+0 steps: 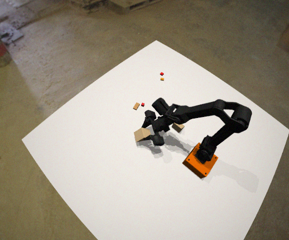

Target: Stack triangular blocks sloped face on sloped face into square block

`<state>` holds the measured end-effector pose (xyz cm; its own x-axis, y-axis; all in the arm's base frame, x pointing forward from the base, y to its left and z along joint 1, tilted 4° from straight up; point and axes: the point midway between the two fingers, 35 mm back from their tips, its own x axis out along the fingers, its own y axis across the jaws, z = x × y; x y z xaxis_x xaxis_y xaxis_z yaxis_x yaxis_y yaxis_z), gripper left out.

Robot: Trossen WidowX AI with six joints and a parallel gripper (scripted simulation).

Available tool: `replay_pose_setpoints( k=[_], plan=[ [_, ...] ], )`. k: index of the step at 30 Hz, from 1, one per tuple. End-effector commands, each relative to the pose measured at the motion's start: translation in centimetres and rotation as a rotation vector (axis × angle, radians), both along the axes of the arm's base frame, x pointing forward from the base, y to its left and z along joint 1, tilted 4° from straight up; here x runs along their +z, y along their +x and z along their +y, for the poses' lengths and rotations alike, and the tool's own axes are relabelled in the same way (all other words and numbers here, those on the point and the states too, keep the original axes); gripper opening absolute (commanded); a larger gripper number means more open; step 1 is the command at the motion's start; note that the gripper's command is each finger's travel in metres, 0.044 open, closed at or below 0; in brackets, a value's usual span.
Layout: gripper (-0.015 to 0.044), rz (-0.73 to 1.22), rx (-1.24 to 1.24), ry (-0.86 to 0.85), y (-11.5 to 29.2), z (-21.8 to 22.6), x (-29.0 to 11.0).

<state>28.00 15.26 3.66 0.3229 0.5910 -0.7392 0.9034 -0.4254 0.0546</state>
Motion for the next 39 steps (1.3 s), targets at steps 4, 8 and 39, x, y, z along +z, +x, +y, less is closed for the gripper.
replay_pose_setpoints(
  k=[4, 8, 39],
  plan=[
    [0.0, -0.014, -0.005, 0.006, -0.3, 0.1, 3.4],
    [0.0, -0.014, -0.005, 0.006, -0.3, 0.1, 3.5],
    [0.0, -0.306, 0.529, -0.313, 0.1, 0.7, 2.8]
  ],
)
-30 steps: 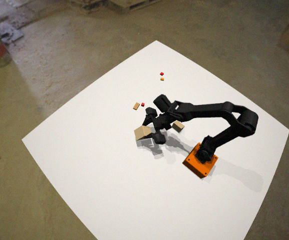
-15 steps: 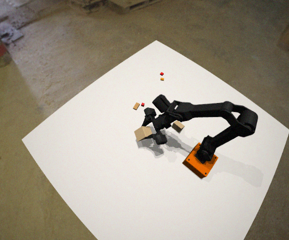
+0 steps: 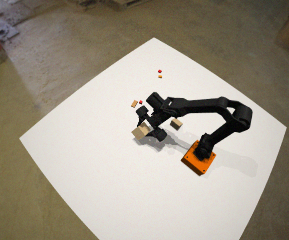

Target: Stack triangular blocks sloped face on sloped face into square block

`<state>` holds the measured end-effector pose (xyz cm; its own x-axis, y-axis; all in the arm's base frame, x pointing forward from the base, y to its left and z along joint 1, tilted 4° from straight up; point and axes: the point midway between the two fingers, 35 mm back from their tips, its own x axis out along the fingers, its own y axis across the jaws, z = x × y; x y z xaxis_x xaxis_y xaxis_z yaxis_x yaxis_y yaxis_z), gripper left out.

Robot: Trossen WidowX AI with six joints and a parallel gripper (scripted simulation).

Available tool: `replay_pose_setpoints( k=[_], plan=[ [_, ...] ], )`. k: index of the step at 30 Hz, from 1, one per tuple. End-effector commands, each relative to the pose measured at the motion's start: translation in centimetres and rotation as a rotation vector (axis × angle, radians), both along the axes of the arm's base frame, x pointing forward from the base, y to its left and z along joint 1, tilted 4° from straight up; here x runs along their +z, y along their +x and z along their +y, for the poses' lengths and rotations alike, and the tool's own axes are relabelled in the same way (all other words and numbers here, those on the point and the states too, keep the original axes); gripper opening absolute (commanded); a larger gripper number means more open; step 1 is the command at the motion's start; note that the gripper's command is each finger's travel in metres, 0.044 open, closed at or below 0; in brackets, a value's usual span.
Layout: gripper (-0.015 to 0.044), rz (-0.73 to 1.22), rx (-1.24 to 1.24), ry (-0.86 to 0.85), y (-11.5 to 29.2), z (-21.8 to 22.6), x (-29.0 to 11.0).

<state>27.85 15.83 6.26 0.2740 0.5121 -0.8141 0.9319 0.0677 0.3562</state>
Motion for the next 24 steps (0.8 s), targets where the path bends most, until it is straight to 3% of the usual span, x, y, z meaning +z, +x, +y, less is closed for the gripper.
replay_pose_setpoints(
  k=[1, 24],
  plan=[
    [0.0, -0.052, 0.096, -0.052, 0.31, 0.17, 0.14],
    [0.0, -0.303, 0.731, -0.351, 0.66, 0.68, 0.03]
  ],
)
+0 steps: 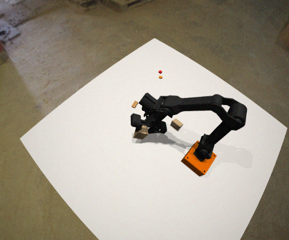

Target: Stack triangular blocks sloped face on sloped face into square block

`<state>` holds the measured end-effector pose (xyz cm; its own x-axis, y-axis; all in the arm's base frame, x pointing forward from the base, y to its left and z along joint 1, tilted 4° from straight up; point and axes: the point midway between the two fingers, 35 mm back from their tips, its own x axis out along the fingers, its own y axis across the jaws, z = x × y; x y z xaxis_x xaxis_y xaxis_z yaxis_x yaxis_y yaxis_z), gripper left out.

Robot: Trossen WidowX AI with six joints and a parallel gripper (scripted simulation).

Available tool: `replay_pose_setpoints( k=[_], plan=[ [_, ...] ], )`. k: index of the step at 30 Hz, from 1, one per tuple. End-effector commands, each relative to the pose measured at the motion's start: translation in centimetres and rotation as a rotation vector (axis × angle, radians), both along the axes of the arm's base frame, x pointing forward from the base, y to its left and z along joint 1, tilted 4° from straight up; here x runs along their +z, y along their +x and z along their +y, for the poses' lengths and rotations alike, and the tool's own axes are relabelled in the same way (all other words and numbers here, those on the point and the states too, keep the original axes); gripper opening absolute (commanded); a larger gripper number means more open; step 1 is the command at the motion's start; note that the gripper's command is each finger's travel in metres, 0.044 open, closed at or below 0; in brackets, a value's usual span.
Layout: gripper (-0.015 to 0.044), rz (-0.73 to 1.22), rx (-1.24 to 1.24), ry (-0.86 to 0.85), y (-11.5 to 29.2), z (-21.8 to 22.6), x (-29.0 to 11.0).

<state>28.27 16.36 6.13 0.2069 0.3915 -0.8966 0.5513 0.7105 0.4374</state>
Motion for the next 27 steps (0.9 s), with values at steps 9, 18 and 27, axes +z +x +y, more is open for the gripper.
replay_pose_setpoints(
  k=[9, 18, 27],
  plan=[
    [0.0, -0.106, 0.344, -0.143, 0.3, 0.31, 0.19],
    [0.0, -0.17, 0.618, -0.244, 0.34, 0.47, 0.26],
    [0.0, -0.223, 0.898, -0.334, 0.34, 0.62, 0.37]
  ],
)
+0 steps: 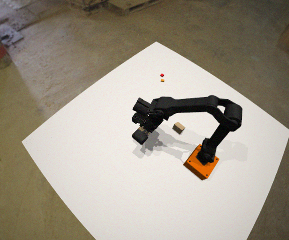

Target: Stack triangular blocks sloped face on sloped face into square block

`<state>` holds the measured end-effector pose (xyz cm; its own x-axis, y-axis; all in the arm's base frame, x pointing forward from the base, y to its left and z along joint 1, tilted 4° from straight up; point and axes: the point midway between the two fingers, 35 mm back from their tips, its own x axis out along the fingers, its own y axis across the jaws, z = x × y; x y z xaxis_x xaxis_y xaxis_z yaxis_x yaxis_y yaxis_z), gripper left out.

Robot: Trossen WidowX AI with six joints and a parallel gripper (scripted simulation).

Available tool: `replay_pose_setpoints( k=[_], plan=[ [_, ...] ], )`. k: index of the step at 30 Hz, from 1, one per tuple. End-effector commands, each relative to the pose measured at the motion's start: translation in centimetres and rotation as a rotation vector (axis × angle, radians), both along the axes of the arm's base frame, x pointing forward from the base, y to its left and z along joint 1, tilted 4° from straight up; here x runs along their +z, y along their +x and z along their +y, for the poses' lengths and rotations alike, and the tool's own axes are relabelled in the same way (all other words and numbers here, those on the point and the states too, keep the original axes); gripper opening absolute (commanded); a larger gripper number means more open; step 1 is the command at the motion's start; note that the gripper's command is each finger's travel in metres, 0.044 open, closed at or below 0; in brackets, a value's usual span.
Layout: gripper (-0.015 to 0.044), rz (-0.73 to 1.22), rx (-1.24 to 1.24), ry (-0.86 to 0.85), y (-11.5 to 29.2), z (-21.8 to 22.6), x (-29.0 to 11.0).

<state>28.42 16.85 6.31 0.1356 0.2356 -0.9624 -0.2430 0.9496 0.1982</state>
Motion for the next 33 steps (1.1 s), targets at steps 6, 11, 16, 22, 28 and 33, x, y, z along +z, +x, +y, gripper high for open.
replay_pose_setpoints(
  k=[6, 11, 16, 22, 28, 33],
  plan=[
    [0.0, -0.044, 0.27, -0.088, 0.18, 0.22, 0.29],
    [0.0, -0.06, 0.428, -0.138, 0.17, 0.29, 0.39],
    [0.0, -0.072, 0.587, -0.185, 0.15, 0.35, 0.5],
    [0.0, -0.081, 0.78, -0.238, 0.12, 0.43, 0.66],
    [0.0, -0.085, 0.975, -0.286, 0.09, 0.5, 0.83],
    [0.0, -0.084, 1.14, -0.323, 0.06, 0.56, 1.0]
  ],
)
